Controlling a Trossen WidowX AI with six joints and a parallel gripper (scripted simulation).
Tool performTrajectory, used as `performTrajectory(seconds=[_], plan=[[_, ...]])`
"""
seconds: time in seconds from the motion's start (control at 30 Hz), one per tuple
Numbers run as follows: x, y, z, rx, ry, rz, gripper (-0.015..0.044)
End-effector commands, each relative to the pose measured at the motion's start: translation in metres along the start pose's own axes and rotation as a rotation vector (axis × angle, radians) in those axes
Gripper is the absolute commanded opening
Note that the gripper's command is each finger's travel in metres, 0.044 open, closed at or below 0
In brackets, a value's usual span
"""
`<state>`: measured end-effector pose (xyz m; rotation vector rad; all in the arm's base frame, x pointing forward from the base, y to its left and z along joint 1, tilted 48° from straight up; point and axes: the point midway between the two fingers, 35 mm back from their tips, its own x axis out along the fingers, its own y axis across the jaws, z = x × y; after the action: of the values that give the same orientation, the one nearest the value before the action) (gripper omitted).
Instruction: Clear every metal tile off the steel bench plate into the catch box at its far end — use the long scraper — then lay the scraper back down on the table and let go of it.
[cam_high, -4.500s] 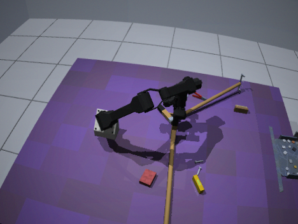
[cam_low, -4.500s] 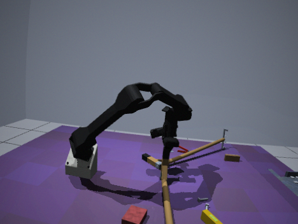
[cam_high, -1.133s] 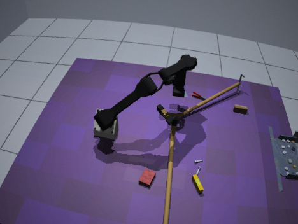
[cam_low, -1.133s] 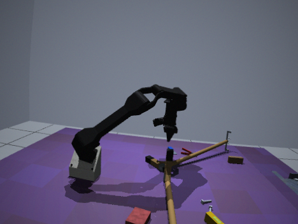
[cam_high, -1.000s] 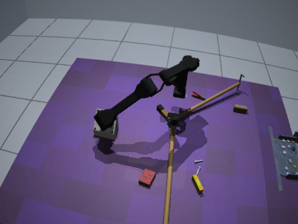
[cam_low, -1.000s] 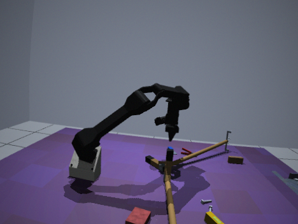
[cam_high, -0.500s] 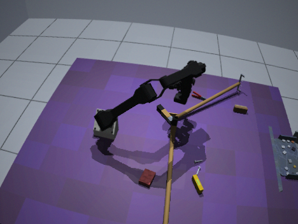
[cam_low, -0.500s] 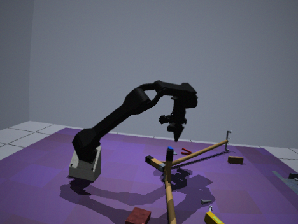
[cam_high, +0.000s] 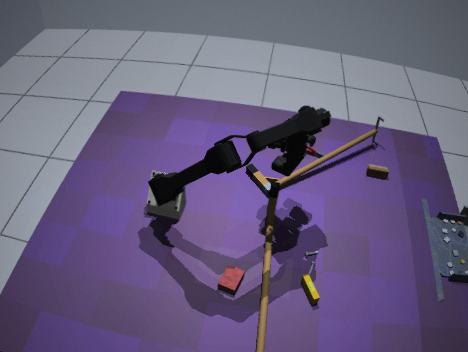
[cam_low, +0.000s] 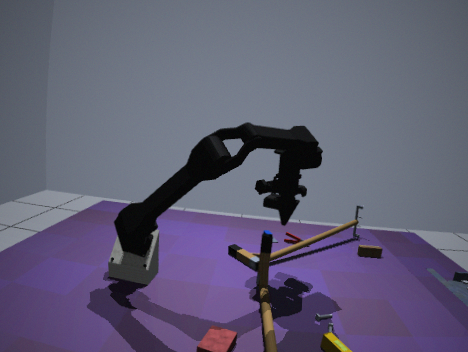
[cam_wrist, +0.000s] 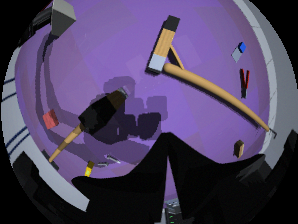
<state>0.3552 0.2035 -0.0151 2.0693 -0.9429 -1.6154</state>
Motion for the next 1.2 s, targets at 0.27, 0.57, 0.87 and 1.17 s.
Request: performTrajectory(seconds=[0.27, 0.57, 0.87, 1.17], plan=[[-0.009, 0.053, -0.028, 0.164, 0.004, 0.006, 0.0000], [-0.015, 0.092, -0.044, 0.285, 0.010, 0.005, 0.0000], [-0.020, 0.132, -0.055, 0.406, 0.016, 0.006, 0.0000], [-0.023, 0.173, -0.062, 0.528, 0.023, 0.009, 0.0000]])
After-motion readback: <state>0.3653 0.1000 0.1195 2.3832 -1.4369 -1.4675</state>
